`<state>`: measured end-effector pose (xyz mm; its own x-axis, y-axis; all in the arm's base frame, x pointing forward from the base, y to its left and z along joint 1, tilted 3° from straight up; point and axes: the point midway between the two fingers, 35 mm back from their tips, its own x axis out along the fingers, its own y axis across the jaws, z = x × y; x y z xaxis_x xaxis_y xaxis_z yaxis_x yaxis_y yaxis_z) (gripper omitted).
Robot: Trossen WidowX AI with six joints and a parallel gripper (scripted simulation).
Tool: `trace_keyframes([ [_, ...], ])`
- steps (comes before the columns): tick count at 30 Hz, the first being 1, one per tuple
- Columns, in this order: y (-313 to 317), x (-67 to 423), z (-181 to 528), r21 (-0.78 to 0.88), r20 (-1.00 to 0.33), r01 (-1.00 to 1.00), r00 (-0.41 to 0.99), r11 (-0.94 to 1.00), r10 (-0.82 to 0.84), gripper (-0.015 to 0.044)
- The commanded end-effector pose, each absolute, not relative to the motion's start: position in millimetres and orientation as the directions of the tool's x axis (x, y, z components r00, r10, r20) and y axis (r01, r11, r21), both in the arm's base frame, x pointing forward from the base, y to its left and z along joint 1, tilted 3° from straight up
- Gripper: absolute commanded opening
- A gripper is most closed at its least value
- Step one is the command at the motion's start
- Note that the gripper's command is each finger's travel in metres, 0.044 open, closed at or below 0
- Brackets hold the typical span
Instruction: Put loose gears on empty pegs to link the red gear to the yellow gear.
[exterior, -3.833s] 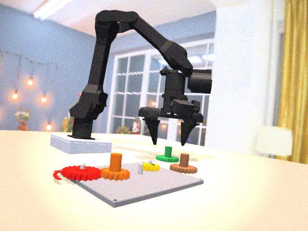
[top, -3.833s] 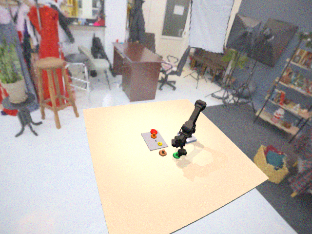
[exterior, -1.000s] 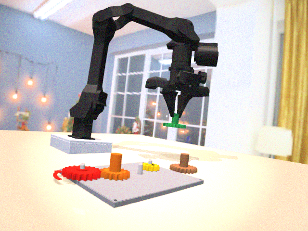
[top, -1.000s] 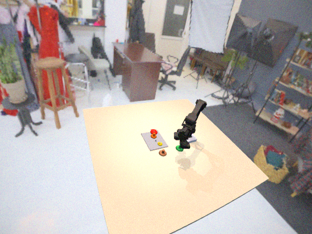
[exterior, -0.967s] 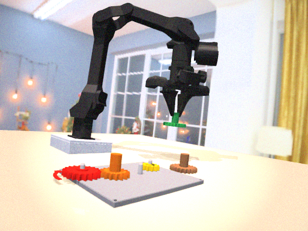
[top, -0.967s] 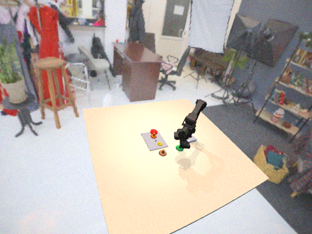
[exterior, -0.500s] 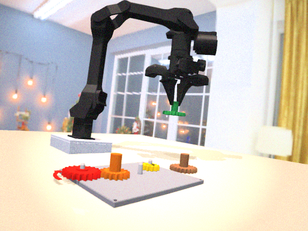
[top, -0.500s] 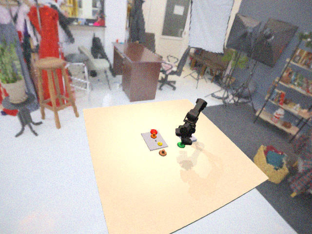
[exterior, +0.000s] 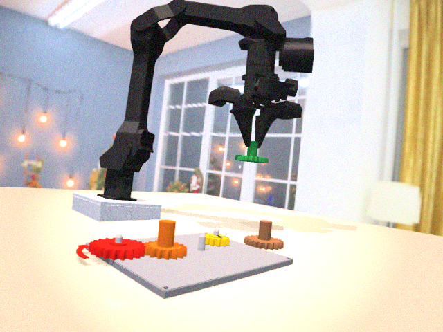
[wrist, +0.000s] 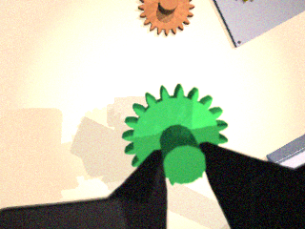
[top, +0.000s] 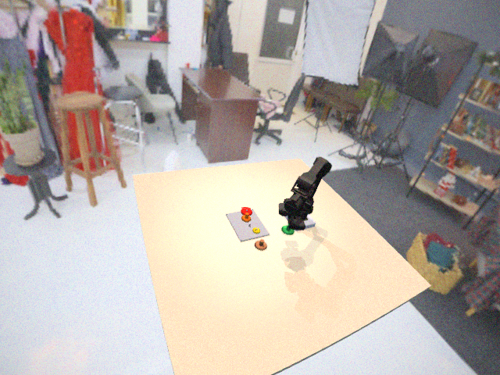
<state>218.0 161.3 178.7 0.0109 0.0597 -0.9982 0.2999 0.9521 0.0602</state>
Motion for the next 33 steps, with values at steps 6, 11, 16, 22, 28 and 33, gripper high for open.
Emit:
trace_keyframes([
  [6, 148.9, 233.9, 170.2, 0.06, -0.998, 0.298, 0.01, 0.953, 0.059, 0.0],
  [11, 141.4, 241.9, 165.8, 0.059, -0.998, 0.298, 0.011, 0.953, 0.058, 0.0],
  [16, 134.3, 249.1, 161.8, 0.058, -0.998, 0.296, 0.013, 0.954, 0.057, 0.0],
  [22, 124.9, 257.1, 156.7, 0.057, -0.998, 0.295, 0.013, 0.954, 0.056, 0.0],
  [28, 114.2, 264.2, 151.1, 0.054, -0.999, 0.298, 0.011, 0.953, 0.053, 0.0],
  [33, 105.2, 270.9, 146.6, 0.053, -0.999, 0.298, 0.011, 0.953, 0.052, 0.0],
])
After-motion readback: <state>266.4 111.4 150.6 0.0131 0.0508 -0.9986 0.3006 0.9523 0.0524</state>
